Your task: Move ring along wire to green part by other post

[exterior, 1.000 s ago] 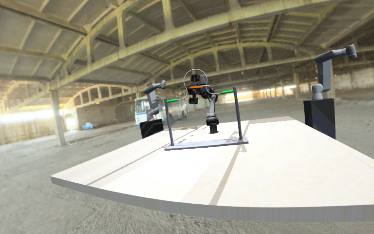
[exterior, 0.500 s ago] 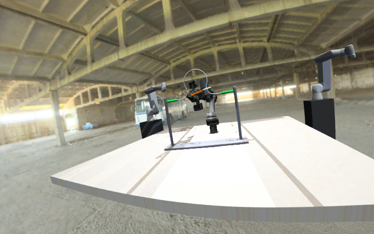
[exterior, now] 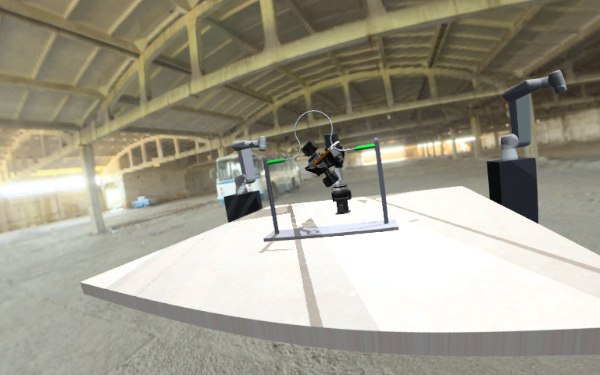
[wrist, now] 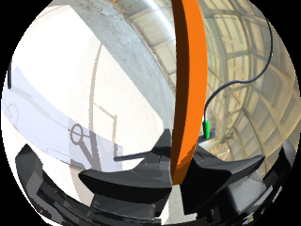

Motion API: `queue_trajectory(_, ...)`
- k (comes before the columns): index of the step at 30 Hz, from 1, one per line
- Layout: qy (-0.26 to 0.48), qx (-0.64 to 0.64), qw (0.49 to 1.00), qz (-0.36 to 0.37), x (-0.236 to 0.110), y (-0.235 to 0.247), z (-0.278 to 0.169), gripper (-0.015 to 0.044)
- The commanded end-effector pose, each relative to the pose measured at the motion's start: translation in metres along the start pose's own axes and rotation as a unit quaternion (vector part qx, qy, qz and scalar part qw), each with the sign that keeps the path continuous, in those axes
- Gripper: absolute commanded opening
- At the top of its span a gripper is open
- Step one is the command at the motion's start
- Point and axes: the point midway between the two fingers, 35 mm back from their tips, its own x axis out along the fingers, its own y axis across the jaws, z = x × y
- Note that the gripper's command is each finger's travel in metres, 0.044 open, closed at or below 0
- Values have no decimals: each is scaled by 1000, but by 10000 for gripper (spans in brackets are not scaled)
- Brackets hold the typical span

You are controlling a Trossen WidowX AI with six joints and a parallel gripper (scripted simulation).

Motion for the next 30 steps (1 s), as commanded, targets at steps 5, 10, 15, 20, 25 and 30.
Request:
queue_trajectory(5,4,84,995,45,-3,29,2,-150)
queue_trajectory(10,-20,144,987,72,1,50,7,-150)
queue_trajectory(15,-15,199,975,100,-5,68,13,-150)
queue_trajectory(20,-8,251,960,127,-11,84,21,-150)
queue_trajectory(25,-1,298,942,151,-18,98,31,-150)
queue_trajectory(30,5,341,924,173,-26,110,41,-150)
